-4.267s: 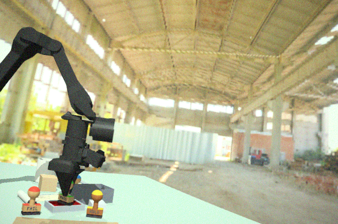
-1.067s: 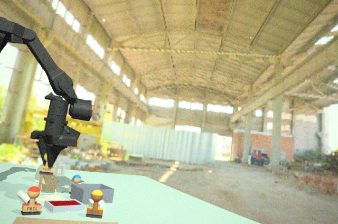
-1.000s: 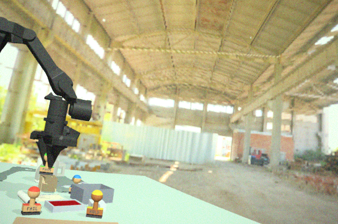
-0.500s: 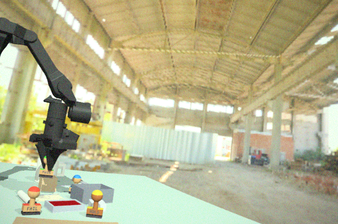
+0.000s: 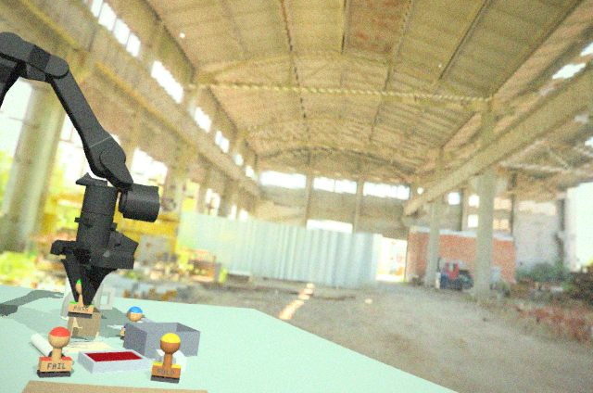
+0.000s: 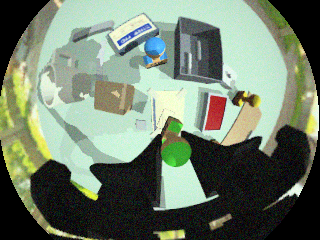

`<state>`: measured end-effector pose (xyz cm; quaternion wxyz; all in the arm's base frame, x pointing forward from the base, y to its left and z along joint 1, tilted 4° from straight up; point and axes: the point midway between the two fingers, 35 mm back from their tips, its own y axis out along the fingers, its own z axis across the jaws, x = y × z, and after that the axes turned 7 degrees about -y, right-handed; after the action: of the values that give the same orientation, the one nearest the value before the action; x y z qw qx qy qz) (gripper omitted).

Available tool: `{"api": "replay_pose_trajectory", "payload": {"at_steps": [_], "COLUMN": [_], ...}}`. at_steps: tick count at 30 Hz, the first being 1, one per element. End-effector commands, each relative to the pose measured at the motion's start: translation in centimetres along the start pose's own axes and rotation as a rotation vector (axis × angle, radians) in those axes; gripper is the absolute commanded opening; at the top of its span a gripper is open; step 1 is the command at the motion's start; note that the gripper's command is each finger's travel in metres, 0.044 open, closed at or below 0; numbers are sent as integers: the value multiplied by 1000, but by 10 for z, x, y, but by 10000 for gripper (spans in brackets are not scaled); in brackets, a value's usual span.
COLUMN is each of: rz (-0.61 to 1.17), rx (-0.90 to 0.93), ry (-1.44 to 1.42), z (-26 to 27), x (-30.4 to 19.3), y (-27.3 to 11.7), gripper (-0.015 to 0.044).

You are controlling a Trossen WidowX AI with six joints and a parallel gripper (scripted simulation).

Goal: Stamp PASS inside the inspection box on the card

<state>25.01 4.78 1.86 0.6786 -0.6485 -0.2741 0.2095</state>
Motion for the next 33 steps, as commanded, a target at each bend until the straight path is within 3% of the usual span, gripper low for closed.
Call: {"api": "replay_pose_trajectory", "payload": {"at_steps": [1, 33], "rz": [4, 2], "rx": [-2, -2], "ry": [-1, -1], "z": [0, 0], "x": [-1, -1], "y": [4, 25], "gripper": [0, 0]}}
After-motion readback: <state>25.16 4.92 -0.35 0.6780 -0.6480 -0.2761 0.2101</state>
